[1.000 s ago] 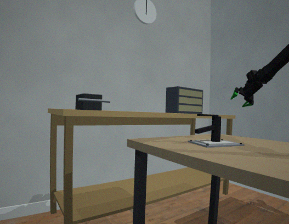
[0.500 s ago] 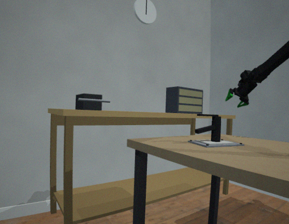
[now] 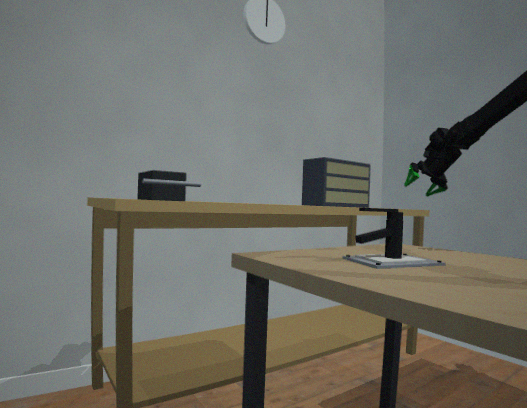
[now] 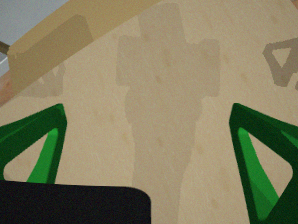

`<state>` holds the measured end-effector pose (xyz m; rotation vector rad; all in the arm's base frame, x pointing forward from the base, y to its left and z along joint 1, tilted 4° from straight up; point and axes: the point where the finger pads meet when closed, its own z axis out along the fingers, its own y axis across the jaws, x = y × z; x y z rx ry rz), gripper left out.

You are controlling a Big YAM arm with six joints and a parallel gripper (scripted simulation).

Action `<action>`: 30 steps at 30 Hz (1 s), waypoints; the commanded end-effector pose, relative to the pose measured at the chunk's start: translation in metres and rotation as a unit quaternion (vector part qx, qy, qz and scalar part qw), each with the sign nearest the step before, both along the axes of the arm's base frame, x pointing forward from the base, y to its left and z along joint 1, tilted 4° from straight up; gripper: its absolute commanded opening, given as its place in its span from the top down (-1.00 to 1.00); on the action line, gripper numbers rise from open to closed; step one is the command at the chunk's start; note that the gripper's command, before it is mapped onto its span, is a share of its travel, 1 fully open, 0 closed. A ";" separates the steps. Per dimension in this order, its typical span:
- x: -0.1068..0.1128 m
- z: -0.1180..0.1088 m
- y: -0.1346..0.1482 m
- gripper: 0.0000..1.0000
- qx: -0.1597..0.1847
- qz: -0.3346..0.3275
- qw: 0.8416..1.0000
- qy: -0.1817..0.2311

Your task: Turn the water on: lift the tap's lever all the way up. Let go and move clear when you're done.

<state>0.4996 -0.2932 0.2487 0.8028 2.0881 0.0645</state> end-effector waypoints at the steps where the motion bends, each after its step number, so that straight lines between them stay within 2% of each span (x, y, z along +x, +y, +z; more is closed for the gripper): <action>1: 0.013 0.026 -0.013 -1.00 -0.020 0.003 1.000 -0.011; 2: 0.013 0.026 -0.013 -1.00 -0.020 0.003 1.000 -0.011; 3: 0.027 0.020 0.015 -1.00 -0.040 0.052 0.997 0.028; 16: 0.027 0.020 0.015 -1.00 -0.040 0.052 0.997 0.028; 17: 0.039 0.014 0.043 -1.00 -0.062 0.103 0.990 0.066; 30: 0.039 0.014 0.043 -1.00 -0.062 0.103 0.990 0.066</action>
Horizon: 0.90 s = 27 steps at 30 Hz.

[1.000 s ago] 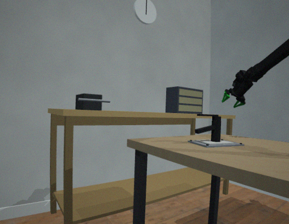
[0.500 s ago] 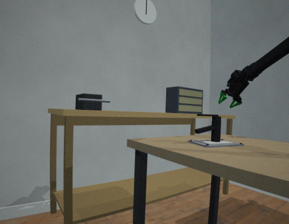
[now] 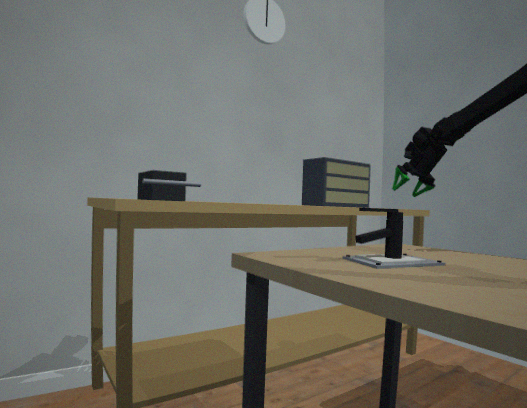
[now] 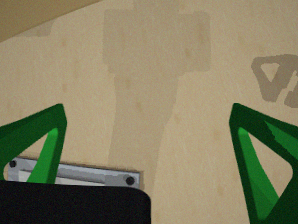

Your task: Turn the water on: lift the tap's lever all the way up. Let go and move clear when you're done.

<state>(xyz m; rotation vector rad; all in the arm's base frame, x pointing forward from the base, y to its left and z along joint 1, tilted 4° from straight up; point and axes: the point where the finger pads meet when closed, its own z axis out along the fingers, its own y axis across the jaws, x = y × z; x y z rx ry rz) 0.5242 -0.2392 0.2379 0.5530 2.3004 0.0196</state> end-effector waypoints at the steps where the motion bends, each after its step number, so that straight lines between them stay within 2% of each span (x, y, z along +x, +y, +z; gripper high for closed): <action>1: 0.015 0.025 -0.011 -1.00 -0.016 0.003 1.000 -0.014; 3: 0.015 0.025 -0.011 -1.00 -0.016 0.003 1.000 -0.014; 4: 0.024 0.020 0.018 -1.00 -0.038 0.056 0.997 0.023; 20: 0.024 0.020 0.018 -1.00 -0.038 0.056 0.997 0.023; 21: 0.031 0.016 0.047 -1.00 -0.060 0.111 0.990 0.058; 27: 0.031 0.016 0.047 -1.00 -0.060 0.111 0.990 0.058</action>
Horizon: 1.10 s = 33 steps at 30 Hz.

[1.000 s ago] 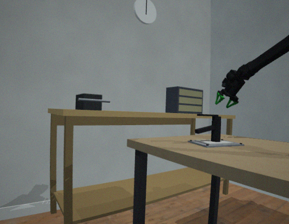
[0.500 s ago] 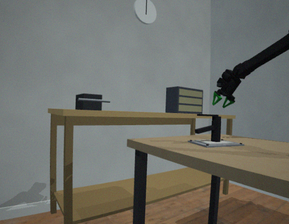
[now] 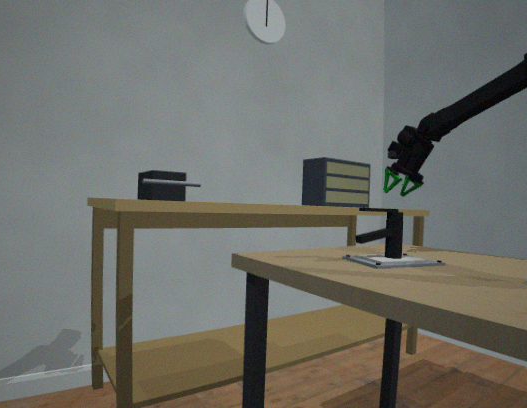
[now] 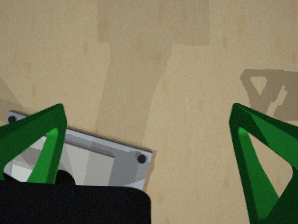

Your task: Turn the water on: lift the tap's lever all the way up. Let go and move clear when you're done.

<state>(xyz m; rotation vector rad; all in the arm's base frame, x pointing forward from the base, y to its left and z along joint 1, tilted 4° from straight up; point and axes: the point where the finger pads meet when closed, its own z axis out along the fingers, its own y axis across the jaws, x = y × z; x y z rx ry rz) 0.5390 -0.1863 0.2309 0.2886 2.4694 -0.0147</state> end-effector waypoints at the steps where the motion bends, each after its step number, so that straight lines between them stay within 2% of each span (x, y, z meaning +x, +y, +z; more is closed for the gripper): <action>1: 0.016 0.023 -0.006 -1.00 -0.017 0.013 1.000 -0.011; 10: 0.016 0.023 -0.006 -1.00 -0.017 0.013 1.000 -0.011; 11: 0.021 0.019 0.022 -1.00 -0.039 0.069 0.997 0.023; 27: 0.021 0.019 0.022 -1.00 -0.039 0.069 0.997 0.023; 28: 0.023 0.016 0.050 -1.00 -0.059 0.124 0.989 0.054; 33: 0.023 0.016 0.050 -1.00 -0.059 0.124 0.989 0.054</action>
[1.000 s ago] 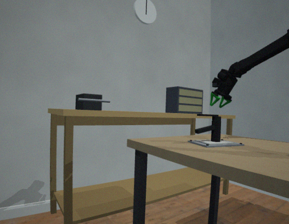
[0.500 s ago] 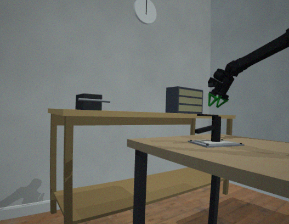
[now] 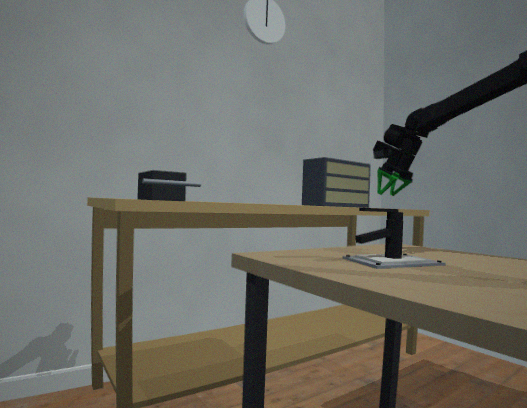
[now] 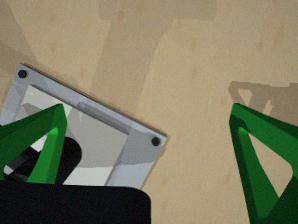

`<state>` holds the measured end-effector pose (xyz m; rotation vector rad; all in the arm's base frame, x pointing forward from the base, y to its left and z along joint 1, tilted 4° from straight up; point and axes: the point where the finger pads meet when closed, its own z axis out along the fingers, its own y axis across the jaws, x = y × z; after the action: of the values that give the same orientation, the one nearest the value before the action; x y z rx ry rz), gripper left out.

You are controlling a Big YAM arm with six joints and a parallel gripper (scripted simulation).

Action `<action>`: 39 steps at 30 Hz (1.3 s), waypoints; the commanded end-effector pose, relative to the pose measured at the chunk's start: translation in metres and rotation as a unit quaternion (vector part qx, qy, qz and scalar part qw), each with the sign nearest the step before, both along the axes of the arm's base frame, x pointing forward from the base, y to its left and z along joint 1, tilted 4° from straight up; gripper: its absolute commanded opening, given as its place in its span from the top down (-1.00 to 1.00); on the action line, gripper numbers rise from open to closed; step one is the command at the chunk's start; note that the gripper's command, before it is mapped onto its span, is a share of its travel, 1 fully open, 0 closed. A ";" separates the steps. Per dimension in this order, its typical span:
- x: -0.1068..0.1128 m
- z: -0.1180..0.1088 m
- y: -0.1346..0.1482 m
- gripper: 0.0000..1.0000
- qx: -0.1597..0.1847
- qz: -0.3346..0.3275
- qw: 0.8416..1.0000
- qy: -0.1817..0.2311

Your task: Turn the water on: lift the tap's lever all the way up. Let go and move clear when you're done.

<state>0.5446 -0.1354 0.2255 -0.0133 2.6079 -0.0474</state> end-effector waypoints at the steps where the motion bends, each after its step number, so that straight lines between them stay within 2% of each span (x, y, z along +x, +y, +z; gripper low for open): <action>1: 0.018 0.021 -0.001 -1.00 -0.015 0.019 1.000 -0.011; 11: 0.018 0.021 -0.001 -1.00 -0.015 0.019 1.000 -0.011; 12: 0.018 0.019 0.026 -1.00 -0.035 0.075 0.996 0.019; 28: 0.018 0.019 0.026 -1.00 -0.035 0.075 0.996 0.019; 29: 0.017 0.018 0.051 -1.00 -0.053 0.129 0.989 0.046; 38: 0.017 0.018 0.051 -1.00 -0.053 0.129 0.989 0.046; 39: 0.014 0.017 0.075 -1.00 -0.070 0.180 0.979 0.071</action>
<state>0.5433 -0.0796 0.2219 -0.3920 2.7128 -0.0797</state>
